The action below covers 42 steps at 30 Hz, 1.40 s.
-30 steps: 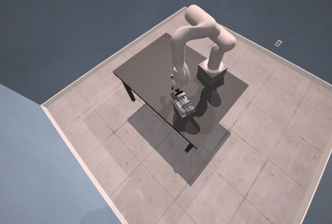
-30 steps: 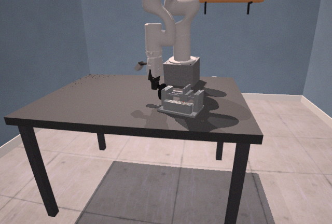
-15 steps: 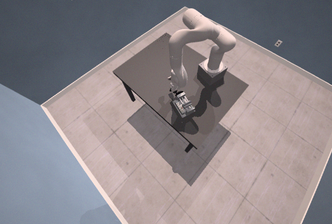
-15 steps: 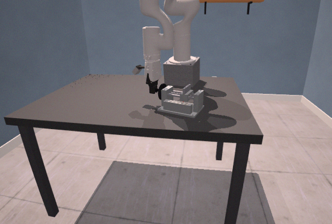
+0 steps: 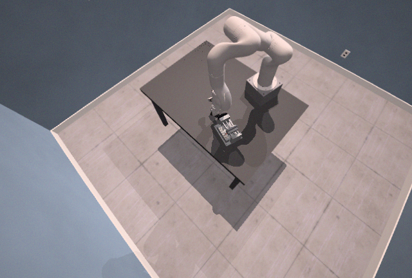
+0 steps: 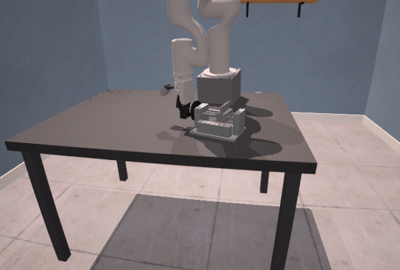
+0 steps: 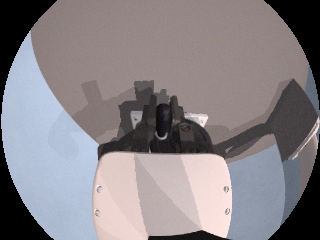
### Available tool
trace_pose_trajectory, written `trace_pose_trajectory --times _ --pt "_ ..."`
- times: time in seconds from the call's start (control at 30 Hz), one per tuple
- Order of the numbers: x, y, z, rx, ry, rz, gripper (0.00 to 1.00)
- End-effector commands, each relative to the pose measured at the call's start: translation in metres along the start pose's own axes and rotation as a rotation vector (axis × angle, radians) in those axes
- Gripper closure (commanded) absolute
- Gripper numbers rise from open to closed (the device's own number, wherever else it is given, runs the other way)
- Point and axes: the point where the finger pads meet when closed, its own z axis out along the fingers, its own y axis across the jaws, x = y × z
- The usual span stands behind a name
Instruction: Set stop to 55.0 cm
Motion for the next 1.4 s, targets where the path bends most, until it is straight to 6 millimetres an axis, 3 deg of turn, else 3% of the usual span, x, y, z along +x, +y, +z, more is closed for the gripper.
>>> trace_pose_trajectory --times 0.0,0.5,1.37 --pt "0.000 0.008 0.011 -0.003 0.000 0.000 0.94" --pt "0.000 0.033 0.019 -0.003 0.000 0.000 0.94" --pt "0.000 0.058 0.000 -0.003 0.000 0.000 0.94"
